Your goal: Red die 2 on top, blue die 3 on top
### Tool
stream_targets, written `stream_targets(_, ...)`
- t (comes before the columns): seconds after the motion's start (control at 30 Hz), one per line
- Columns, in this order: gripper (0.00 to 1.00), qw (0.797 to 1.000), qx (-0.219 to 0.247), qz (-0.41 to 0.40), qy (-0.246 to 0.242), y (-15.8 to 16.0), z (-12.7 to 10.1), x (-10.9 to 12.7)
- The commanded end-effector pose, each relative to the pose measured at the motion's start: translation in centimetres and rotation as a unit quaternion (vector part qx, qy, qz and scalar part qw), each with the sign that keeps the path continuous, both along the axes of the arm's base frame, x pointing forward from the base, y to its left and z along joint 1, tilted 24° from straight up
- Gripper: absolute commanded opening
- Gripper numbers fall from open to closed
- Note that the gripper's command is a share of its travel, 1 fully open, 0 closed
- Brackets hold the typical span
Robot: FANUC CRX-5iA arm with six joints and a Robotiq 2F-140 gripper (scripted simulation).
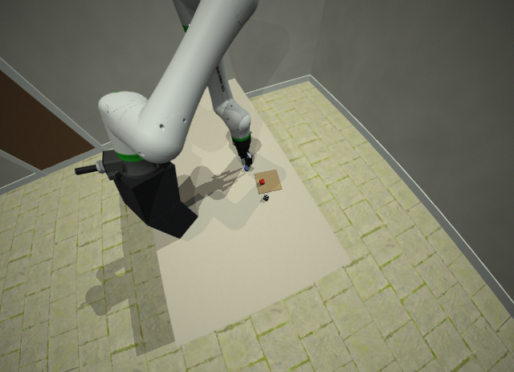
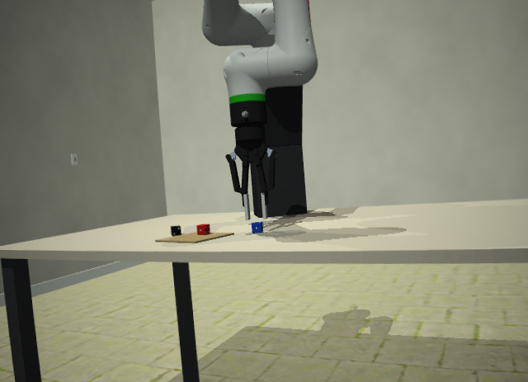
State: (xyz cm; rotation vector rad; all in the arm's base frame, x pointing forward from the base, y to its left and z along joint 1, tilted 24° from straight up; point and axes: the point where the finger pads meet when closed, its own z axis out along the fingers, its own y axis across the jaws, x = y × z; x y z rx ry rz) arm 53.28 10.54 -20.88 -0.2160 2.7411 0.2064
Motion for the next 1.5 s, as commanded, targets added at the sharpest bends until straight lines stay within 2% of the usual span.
stream_targets(0.0, 0.25, 1.000, 0.000, 0.000, 0.000, 0.0, 0.0, 0.0)
stream_targets(0.6, 0.25, 1.000, 0.000, 0.000, 0.000, 0.0, -0.1, 0.1)
stream_targets(1.47, 0.25, 1.000, 0.000, 0.000, 0.000, 0.5, -2.7, 1.1)
